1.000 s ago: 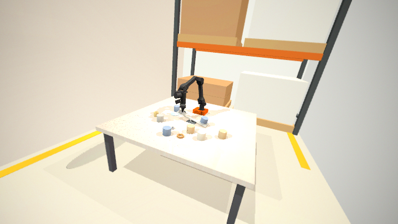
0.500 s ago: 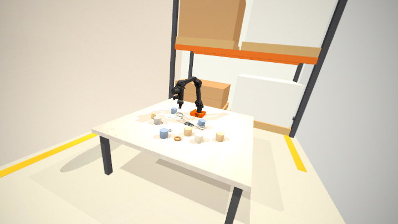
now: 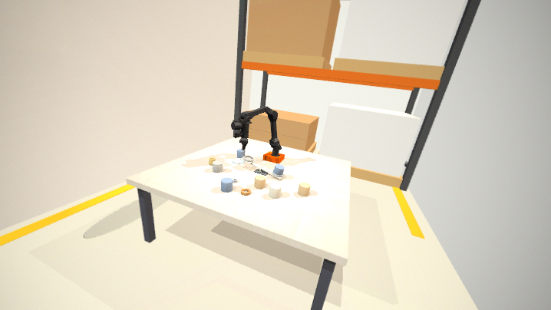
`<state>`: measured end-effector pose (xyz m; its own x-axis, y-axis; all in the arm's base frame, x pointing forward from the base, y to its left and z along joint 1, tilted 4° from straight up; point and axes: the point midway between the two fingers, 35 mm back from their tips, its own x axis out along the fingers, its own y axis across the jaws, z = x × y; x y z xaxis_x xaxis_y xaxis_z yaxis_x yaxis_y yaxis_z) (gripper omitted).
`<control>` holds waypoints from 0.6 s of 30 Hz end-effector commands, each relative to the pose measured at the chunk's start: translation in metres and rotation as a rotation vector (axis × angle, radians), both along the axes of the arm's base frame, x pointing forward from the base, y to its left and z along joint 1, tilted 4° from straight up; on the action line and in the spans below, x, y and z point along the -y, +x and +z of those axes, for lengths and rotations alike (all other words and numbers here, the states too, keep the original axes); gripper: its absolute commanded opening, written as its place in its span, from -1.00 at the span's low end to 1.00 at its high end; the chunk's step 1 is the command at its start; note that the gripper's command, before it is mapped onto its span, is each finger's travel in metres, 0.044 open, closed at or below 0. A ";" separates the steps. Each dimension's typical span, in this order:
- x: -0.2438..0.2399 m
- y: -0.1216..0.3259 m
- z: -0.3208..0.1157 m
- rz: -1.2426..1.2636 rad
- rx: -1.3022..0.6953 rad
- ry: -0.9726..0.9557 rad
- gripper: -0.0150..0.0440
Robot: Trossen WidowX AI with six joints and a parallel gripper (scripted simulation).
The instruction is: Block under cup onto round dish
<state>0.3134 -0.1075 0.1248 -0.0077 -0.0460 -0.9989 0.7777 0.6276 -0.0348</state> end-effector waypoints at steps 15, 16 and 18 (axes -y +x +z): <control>0.082 -0.042 -0.066 0.004 -0.021 -0.008 -0.49; 0.083 -0.042 -0.069 0.004 -0.021 -0.008 -0.49; 0.083 -0.042 -0.080 0.004 -0.021 -0.008 -0.49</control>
